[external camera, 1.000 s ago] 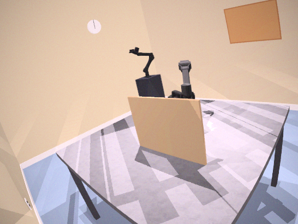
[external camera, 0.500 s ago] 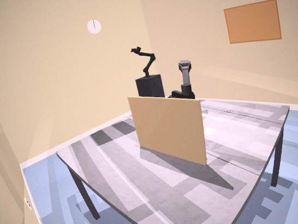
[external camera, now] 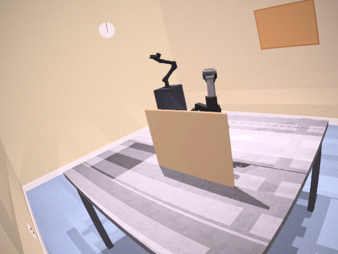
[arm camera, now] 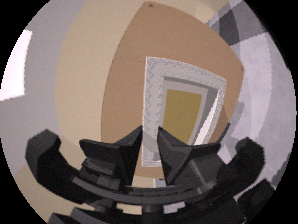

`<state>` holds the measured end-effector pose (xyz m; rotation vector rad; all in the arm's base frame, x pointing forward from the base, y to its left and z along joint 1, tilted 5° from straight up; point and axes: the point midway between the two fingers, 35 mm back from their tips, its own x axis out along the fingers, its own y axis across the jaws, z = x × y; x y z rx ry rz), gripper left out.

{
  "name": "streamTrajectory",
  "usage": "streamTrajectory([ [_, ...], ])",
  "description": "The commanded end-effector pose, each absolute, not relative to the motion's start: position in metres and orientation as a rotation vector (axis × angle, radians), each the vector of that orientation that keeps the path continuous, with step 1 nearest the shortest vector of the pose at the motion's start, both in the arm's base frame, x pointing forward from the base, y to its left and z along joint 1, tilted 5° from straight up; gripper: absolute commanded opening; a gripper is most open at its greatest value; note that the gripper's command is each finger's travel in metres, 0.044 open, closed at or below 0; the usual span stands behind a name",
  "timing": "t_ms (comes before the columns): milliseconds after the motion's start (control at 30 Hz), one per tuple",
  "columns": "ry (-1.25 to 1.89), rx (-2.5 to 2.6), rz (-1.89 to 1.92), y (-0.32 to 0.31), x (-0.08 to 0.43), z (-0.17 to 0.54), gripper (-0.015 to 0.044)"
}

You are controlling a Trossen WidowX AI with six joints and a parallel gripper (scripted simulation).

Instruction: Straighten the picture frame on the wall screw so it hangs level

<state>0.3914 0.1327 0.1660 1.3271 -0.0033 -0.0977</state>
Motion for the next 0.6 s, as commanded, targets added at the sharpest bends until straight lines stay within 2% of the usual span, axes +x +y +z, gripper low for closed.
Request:
streamTrajectory([
  [0,0.001,1.321,-0.096,0.1335,0.3917,0.1650,0.0003],
  [567,0.001,1.321,-0.096,0.1334,0.3917,0.1683,0.0000],
])
